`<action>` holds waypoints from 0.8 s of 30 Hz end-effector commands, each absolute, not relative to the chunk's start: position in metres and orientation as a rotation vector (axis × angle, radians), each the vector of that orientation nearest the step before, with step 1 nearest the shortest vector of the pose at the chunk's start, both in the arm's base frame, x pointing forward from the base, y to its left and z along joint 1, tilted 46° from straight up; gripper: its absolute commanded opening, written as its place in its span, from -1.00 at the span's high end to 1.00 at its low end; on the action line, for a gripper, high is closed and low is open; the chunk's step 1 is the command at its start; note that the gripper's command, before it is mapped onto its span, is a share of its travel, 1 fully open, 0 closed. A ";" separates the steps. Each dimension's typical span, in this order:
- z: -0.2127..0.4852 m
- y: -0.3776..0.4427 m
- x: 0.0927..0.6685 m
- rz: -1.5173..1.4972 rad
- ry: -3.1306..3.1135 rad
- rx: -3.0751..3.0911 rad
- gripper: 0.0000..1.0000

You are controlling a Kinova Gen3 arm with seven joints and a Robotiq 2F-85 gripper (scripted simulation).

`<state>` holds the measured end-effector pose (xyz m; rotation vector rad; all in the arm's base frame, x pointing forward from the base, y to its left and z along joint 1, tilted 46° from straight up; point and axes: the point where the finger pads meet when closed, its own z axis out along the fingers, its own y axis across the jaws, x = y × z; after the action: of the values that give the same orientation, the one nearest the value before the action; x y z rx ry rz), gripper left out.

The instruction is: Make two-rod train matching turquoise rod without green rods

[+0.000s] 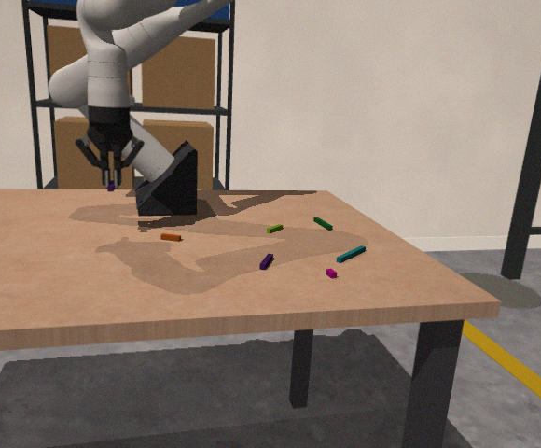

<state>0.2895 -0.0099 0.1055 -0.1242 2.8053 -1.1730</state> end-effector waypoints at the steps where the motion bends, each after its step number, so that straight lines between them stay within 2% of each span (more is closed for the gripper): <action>1: 0.106 -0.009 0.290 -1.172 2.805 -0.129 0.91; 12: 0.098 0.001 0.298 -1.201 2.821 -0.289 0.91; 24: 0.060 0.046 0.320 -1.277 2.825 -0.953 0.91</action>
<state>0.3142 0.0341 0.0662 -0.8399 2.8459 -1.2691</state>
